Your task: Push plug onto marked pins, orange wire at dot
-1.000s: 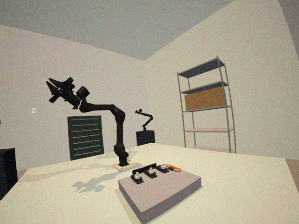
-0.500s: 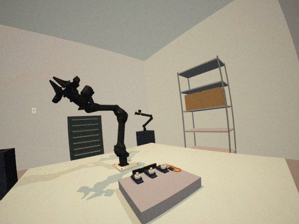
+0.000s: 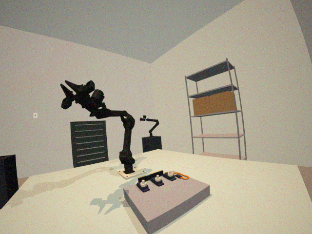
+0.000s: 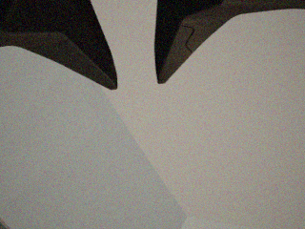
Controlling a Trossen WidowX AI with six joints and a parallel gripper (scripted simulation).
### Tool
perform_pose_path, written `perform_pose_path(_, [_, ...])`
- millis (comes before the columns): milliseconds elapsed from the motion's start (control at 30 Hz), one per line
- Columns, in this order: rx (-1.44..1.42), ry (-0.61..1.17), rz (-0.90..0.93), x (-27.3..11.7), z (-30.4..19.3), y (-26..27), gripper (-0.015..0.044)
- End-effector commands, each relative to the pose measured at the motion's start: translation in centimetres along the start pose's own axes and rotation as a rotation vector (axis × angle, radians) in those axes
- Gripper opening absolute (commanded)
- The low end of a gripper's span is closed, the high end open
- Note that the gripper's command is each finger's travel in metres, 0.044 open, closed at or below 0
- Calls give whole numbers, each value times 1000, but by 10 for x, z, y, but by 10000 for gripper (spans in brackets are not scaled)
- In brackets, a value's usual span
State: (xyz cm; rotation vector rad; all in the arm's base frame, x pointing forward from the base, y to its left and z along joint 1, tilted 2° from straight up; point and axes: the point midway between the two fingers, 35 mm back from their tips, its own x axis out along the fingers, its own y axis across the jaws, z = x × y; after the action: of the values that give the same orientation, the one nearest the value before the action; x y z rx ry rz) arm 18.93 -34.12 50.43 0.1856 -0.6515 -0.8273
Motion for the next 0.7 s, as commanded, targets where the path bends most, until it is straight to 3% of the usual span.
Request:
perform_pose_path(0, [-3, 29, 29, -7, -11, 18, 115])
perform_pose_path(667, [-11, 211, 195, -49, -75, 96, 115])
